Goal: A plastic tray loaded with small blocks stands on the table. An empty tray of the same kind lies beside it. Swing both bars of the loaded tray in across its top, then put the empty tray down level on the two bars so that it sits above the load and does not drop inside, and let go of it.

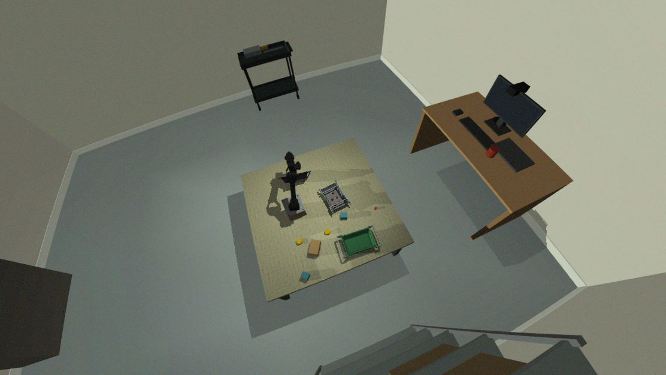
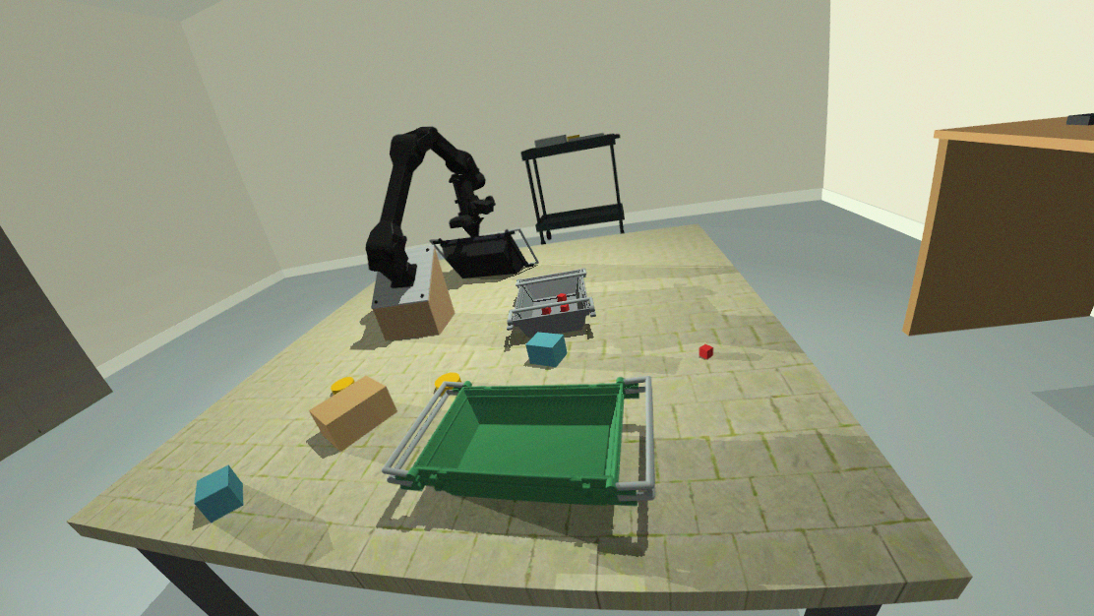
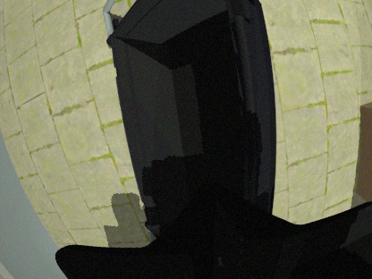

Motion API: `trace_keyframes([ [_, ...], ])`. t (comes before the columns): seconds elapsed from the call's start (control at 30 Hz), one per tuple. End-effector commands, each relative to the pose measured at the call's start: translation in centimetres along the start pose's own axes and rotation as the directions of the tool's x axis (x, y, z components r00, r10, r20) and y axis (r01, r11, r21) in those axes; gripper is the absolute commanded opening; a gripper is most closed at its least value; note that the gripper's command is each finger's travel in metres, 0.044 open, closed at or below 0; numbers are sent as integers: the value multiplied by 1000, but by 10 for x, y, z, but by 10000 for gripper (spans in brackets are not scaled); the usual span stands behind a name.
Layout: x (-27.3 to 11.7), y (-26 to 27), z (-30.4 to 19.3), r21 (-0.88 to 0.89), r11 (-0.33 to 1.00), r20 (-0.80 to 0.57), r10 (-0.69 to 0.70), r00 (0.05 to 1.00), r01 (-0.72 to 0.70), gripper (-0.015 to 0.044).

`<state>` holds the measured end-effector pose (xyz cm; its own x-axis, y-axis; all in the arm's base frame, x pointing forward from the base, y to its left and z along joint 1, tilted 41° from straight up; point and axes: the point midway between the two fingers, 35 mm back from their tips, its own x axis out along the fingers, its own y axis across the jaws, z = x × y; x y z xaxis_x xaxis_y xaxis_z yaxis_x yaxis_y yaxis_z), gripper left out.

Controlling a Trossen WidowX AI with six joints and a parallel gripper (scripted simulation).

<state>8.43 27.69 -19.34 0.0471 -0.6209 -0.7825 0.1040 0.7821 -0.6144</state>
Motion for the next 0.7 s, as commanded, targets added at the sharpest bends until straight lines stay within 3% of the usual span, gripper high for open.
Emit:
trace_keyframes([
  [0.0,-2,-5,1,-4,1000,5,5,1000,-5,0],
  [0.67,-2,-31,0,-4,1000,5,2,1000,-2,0],
])
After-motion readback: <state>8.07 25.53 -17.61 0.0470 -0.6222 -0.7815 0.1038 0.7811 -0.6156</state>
